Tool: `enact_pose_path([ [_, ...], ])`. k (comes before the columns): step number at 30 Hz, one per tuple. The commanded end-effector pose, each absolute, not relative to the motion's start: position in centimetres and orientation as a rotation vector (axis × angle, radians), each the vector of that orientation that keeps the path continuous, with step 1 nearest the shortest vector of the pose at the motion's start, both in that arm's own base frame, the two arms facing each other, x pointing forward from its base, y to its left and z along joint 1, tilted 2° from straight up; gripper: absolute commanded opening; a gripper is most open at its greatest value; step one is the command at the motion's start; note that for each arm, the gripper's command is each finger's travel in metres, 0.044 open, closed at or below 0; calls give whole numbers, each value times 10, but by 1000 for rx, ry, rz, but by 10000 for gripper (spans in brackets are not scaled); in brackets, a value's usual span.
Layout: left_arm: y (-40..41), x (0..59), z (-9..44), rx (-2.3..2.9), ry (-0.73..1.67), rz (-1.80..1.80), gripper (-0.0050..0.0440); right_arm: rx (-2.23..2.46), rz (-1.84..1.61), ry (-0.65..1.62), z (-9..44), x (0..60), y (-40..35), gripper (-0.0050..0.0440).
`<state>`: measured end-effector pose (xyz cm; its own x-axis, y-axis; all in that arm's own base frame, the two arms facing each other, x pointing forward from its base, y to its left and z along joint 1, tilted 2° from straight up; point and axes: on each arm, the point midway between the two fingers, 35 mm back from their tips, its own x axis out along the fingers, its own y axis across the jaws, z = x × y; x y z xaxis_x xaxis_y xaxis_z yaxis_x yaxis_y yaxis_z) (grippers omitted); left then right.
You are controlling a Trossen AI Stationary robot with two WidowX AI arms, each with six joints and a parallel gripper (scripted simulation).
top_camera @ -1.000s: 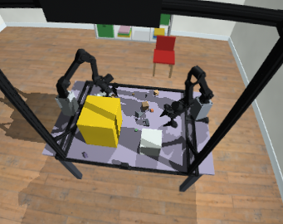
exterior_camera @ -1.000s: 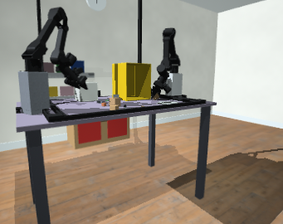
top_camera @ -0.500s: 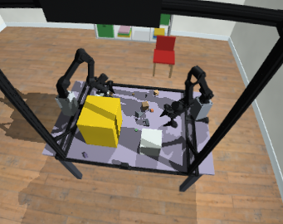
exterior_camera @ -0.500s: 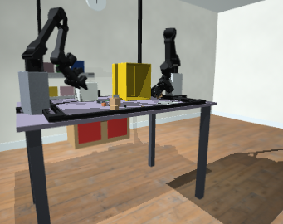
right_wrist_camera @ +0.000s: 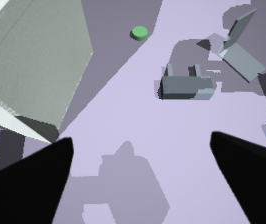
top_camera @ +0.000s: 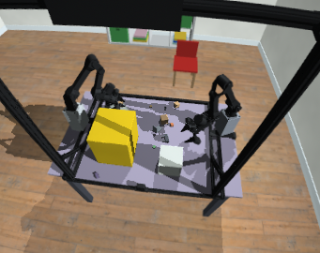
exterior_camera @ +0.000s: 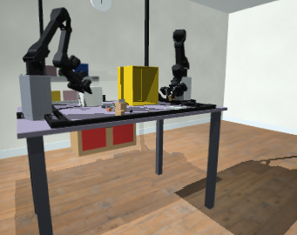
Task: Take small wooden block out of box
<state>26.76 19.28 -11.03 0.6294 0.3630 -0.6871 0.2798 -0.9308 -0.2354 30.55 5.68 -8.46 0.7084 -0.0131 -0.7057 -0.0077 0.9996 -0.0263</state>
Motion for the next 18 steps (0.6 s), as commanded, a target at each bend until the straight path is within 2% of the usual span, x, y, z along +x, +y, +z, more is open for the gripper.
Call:
enact_pose_path([
  [1,195,258,-107,-2795,-685,1151,0,-25,-10,782,-84,306,56,400],
  [11,198,231,-84,-2971,-1066,994,0,-25,-10,782,-84,306,56,400],
  [18,198,228,-81,-2996,-1118,962,0,-25,-10,782,-84,306,56,400],
])
